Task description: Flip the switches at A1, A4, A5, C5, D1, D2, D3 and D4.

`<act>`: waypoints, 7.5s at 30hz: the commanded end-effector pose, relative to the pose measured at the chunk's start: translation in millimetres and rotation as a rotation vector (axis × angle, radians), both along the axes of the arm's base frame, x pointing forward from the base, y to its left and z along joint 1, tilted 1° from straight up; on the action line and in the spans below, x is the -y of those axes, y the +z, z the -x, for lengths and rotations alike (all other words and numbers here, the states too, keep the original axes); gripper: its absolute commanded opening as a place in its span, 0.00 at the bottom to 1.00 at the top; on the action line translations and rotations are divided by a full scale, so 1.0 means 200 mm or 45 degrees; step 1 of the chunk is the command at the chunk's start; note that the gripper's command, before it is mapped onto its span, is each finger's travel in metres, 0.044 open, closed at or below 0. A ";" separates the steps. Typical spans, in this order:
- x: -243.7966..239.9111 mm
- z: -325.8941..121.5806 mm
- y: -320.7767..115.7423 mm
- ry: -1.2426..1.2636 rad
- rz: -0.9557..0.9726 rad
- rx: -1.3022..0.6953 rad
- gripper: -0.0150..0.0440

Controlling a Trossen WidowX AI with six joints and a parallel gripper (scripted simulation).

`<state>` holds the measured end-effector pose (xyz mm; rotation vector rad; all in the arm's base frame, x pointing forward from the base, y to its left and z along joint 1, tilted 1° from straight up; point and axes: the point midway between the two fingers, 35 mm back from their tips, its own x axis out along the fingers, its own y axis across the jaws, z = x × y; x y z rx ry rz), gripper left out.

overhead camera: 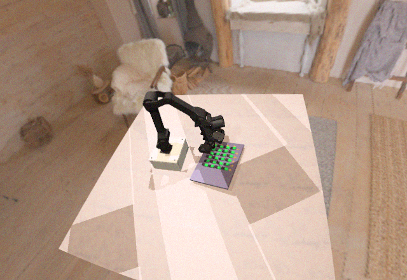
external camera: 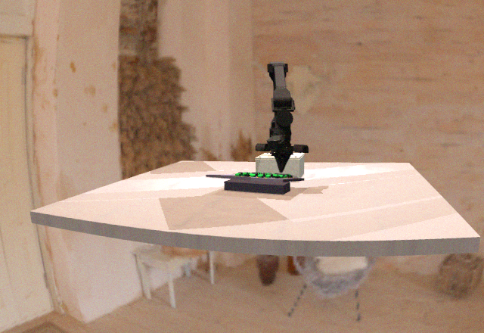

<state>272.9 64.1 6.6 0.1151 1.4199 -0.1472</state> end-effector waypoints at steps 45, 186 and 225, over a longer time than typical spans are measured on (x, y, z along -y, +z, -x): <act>0.00 0.01 -0.04 0.006 -0.004 -0.011 0.25; 0.11 0.17 0.26 0.006 0.003 0.019 0.25; 0.26 0.16 -0.04 0.006 0.012 0.052 0.25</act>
